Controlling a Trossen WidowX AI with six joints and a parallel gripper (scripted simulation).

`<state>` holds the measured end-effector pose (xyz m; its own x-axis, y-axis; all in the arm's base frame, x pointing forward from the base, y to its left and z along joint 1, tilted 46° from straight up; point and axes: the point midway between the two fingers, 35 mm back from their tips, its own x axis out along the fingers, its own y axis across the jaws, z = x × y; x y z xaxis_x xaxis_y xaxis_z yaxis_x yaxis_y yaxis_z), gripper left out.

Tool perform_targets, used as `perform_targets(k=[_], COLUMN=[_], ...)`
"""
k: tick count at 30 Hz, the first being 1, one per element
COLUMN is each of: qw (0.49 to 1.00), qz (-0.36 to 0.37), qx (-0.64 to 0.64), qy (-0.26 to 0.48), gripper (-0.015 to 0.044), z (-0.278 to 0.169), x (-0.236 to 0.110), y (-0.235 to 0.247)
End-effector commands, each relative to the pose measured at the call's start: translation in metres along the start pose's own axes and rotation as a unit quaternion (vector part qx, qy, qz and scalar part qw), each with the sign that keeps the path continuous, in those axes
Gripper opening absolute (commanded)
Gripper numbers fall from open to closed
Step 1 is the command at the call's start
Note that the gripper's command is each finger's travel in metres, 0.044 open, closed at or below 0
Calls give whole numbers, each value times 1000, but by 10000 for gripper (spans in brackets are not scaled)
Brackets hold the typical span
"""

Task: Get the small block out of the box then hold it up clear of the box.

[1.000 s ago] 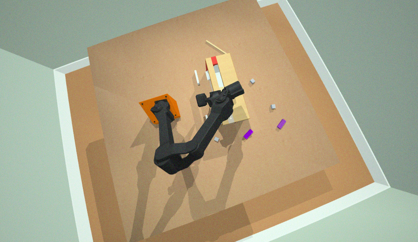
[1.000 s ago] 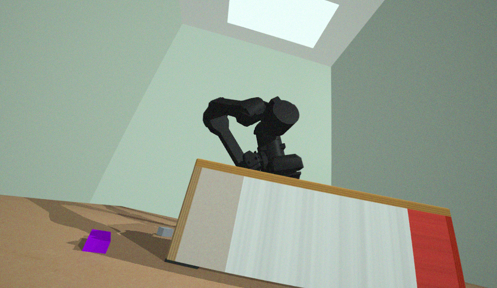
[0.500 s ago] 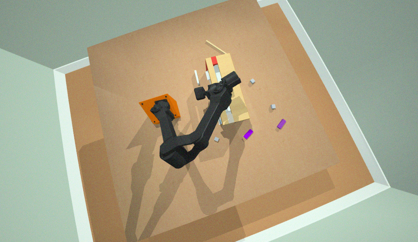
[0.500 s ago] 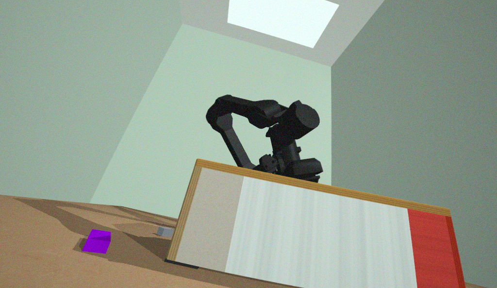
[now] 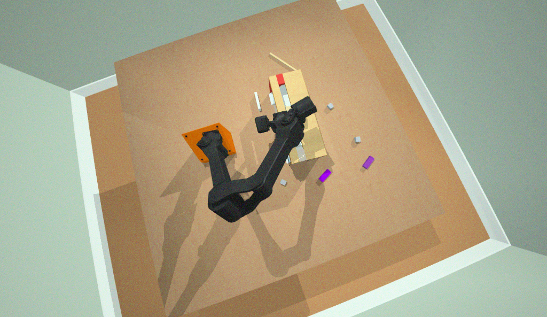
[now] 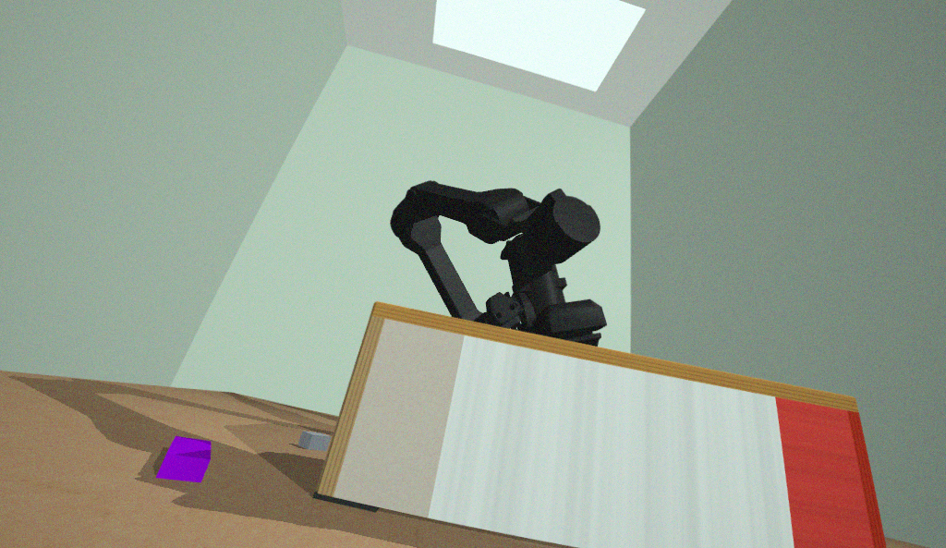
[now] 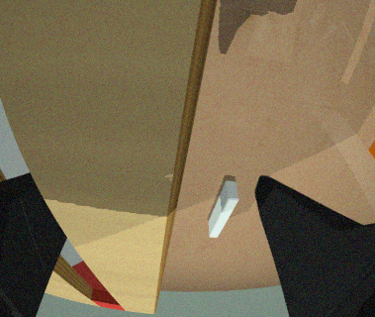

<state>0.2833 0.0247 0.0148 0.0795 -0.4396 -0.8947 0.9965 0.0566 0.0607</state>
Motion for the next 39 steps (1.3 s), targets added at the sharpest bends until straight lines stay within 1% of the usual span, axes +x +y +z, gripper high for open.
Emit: perform_targets(k=[1,25,31,39], qw=[1000,1000,1000,1000], qz=[2,2,2,2], qx=[-1,-1,-1,-1], qy=[1,1,1,1], gripper=[400,400,400,400], z=[-5,-27,-16,-18], x=[1,9,5,6], y=[0,0,1,1])
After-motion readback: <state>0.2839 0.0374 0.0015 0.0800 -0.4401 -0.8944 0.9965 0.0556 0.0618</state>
